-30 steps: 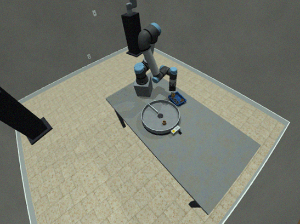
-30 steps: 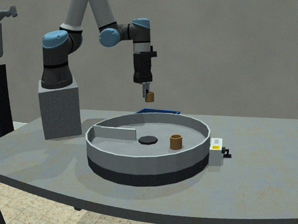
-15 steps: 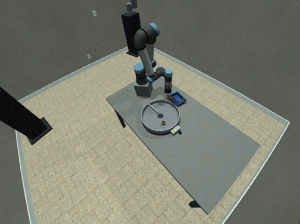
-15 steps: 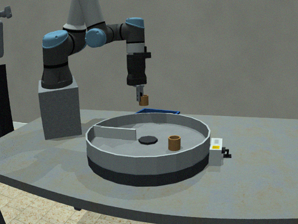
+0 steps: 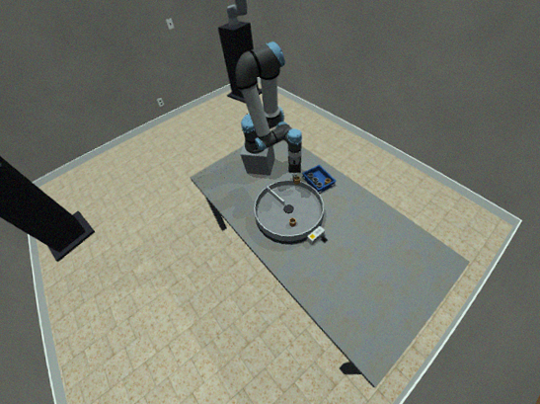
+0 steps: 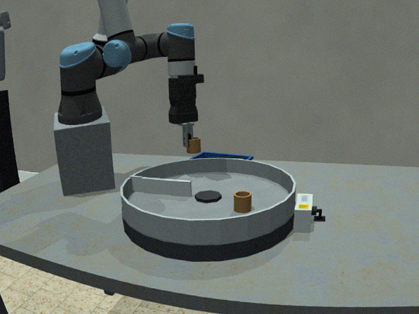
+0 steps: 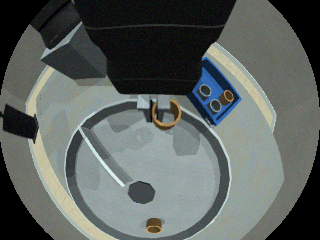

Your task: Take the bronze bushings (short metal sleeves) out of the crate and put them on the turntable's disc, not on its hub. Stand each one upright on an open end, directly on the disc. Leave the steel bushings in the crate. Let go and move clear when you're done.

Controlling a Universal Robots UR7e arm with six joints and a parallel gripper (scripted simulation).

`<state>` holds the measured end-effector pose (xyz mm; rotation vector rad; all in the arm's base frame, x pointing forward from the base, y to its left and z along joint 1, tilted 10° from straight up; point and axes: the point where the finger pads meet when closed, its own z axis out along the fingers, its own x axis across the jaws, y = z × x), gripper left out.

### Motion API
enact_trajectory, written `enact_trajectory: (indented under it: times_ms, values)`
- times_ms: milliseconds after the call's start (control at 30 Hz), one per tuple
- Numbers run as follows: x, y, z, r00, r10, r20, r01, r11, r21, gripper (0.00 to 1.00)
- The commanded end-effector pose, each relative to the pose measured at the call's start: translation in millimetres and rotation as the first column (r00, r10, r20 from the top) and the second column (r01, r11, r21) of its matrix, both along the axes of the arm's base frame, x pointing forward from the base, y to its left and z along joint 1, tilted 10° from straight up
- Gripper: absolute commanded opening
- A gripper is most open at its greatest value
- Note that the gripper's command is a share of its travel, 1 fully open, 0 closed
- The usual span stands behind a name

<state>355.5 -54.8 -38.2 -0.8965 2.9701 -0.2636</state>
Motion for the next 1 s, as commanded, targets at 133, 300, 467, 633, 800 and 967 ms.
enact_trajectory:
  times_ms: [133, 300, 467, 633, 800, 967]
  values:
    - [-10.7, -34.8, 4.9, 1.0, 0.003, 0.003, -0.003, 1.0, 0.003, 0.0]
    - [-13.6, -43.5, 6.0, 1.0, 0.003, 0.003, -0.003, 1.0, 0.003, 0.0]
    - [-17.6, -56.1, 7.6, 1.0, 0.003, 0.003, -0.003, 1.0, 0.003, 0.0]
    - [-20.8, -66.0, 8.8, 1.0, 0.003, 0.003, -0.003, 1.0, 0.003, 0.0]
    - [-22.4, -70.7, 9.4, 1.0, 0.003, 0.003, -0.003, 1.0, 0.003, 0.0]
    - [-24.2, -76.3, 10.1, 1.0, 0.003, 0.003, -0.003, 1.0, 0.003, 0.0]
